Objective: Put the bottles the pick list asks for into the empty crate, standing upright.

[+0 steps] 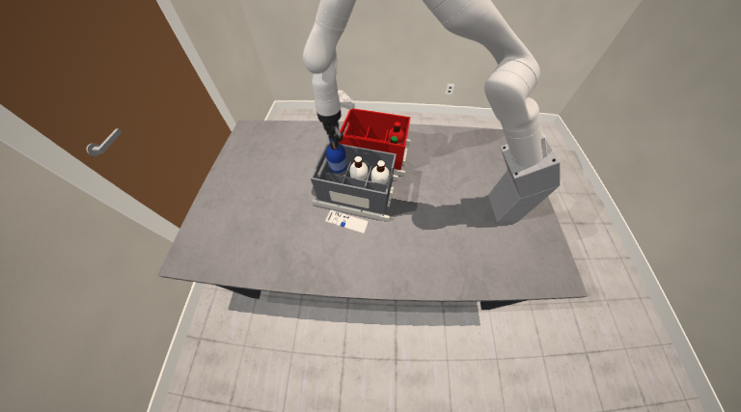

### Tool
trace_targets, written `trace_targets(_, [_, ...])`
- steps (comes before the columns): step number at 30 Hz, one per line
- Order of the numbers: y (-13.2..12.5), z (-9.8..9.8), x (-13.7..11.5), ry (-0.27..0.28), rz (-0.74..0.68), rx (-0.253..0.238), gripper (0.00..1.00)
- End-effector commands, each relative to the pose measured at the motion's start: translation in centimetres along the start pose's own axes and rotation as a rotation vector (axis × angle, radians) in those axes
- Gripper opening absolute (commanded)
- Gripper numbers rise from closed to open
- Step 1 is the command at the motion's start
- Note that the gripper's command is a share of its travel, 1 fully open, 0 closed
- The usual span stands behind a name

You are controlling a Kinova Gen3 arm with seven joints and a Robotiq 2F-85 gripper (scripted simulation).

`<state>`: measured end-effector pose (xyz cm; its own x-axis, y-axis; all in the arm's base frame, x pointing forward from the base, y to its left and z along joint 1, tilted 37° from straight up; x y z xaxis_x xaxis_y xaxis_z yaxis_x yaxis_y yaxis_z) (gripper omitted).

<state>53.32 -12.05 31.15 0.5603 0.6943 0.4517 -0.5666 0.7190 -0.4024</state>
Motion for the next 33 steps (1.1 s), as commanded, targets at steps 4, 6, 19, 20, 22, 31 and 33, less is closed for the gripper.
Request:
trace_targets(4, [-0.1, -0.4, 0.0, 0.000, 0.000, -0.002, 0.10])
trace_targets(6, [-0.1, -0.5, 0.0, 0.000, 0.000, -0.002, 0.10])
trace_targets(19, [-0.1, -1.8, 0.0, 0.000, 0.000, -0.002, 0.10])
trace_targets(20, [-0.1, -1.9, 0.0, 0.000, 0.000, -0.002, 0.10])
trace_targets(22, [-0.1, -1.9, 0.0, 0.000, 0.000, -0.002, 0.10])
trace_targets(31, [-0.1, -2.8, 0.0, 0.000, 0.000, -0.002, 0.10])
trace_targets(33, [-0.1, -3.0, 0.0, 0.000, 0.000, -0.002, 0.10])
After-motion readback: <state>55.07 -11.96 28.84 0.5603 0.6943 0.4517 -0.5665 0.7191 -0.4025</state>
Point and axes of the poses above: the point where the finger pads meet when closed, its own z axis back along the fingers, its own y axis across the jaws, x = y × z, the point moved 3 cm from there along z, back along the fingers, and after that the axes turned 10 degrees about z, right-handed, at the moved point
